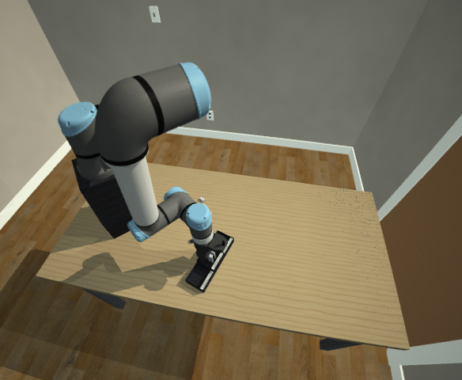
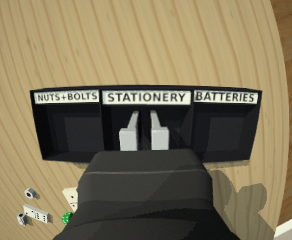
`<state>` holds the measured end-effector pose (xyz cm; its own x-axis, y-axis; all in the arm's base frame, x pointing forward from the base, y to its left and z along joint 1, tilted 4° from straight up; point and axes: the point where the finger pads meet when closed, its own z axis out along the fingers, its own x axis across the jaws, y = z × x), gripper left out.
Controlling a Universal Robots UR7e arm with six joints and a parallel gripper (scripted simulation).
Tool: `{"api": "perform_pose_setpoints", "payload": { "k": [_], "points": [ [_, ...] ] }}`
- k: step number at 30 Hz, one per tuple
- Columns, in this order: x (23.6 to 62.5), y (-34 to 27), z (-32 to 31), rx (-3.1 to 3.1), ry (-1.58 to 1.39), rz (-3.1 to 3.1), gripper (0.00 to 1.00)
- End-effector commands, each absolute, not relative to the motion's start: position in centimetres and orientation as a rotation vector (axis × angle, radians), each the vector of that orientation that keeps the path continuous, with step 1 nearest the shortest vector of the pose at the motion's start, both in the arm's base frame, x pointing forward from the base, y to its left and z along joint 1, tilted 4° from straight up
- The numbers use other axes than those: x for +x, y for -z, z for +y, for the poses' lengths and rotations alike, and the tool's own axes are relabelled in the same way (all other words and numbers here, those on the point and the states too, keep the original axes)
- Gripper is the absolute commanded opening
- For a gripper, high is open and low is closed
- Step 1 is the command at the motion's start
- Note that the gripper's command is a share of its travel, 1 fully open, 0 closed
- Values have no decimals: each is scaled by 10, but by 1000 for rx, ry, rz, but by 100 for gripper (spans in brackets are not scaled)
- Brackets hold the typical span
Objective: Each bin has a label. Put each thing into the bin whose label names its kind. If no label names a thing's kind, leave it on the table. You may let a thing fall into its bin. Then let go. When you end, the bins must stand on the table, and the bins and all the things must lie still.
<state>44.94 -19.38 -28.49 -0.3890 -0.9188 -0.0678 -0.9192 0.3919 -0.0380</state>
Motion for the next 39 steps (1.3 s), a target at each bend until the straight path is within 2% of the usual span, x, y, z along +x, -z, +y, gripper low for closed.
{"api": "perform_pose_setpoints", "payload": {
  "k": [1, 39],
  "points": [
    [451, 285, -194, -1691, -5, 2555, 31],
    [446, 243, -196, -1690, -7, 2556, 31]
  ]
}}
